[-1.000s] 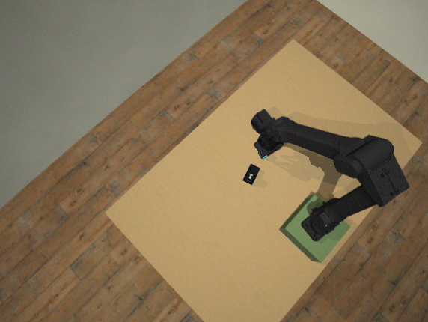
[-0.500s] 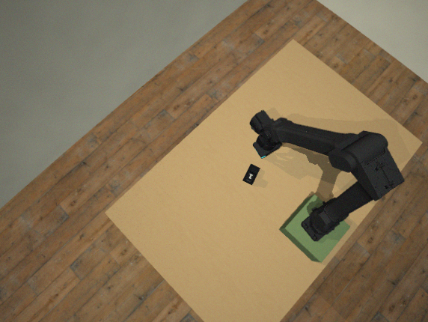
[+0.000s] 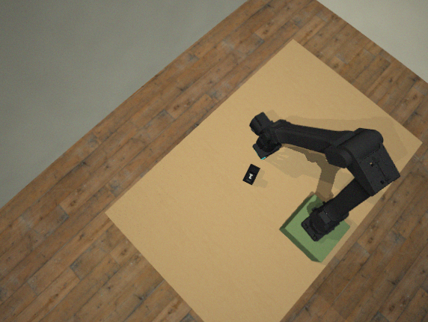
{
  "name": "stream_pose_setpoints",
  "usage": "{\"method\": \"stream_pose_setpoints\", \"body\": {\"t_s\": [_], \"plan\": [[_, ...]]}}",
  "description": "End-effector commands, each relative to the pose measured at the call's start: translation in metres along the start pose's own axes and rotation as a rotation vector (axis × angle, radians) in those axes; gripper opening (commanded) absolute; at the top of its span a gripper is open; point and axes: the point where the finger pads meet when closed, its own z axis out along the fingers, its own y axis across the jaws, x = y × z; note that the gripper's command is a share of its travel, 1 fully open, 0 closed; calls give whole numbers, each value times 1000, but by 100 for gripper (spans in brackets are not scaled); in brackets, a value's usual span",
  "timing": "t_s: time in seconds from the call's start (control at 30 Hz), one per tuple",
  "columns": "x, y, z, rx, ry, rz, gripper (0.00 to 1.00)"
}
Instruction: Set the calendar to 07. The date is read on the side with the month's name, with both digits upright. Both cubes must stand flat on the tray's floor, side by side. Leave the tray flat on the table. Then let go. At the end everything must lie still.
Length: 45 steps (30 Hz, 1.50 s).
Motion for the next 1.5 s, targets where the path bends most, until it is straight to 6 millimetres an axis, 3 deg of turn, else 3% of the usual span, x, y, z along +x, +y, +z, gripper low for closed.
{"method": "stream_pose_setpoints", "body": {"t_s": [0.0,1.03,1.07,1.47], "plan": [[2,-2,6,-1,5,2,46],[2,-2,5,-1,4,2,46],[2,-2,5,-1,4,2,27],[2,-2,5,-1,4,2,27]]}}
